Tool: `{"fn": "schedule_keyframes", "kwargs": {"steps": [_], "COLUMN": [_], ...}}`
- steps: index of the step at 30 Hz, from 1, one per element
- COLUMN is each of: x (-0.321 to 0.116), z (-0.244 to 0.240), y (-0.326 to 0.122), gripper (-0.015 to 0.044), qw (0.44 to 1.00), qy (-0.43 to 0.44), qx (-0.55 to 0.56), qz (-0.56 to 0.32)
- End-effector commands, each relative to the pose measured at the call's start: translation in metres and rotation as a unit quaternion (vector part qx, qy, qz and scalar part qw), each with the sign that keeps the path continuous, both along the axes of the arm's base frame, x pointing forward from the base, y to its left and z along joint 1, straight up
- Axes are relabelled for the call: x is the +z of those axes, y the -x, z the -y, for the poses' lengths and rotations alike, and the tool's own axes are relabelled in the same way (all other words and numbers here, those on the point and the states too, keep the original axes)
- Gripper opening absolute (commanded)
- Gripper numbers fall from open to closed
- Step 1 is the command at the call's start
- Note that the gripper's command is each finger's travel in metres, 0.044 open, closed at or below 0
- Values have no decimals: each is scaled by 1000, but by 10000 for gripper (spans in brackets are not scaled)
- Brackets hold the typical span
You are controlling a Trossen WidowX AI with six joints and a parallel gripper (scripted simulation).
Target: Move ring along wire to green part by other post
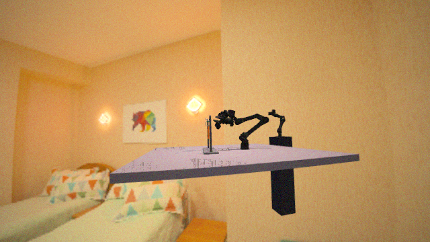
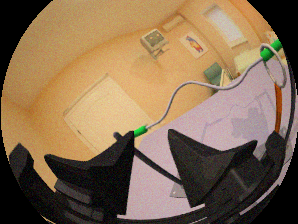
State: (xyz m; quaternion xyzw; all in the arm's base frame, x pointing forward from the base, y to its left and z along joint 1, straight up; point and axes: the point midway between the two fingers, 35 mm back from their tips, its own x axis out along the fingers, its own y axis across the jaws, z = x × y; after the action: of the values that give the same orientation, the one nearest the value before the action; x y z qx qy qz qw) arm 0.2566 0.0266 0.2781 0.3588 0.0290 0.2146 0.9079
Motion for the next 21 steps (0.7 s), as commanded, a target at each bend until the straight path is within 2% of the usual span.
{"fn": "schedule_keyframes", "kwargs": {"steps": [1, 10, 21], "x": [-33, -97, -167], "z": [30, 87, 134], "y": [-7, 3, 42], "gripper": [160, 160, 160], "qw": [996, 971, 922], "qy": [72, 203, 331], "qx": [-45, -122, -183], "qz": [-9, -40, -84]}}
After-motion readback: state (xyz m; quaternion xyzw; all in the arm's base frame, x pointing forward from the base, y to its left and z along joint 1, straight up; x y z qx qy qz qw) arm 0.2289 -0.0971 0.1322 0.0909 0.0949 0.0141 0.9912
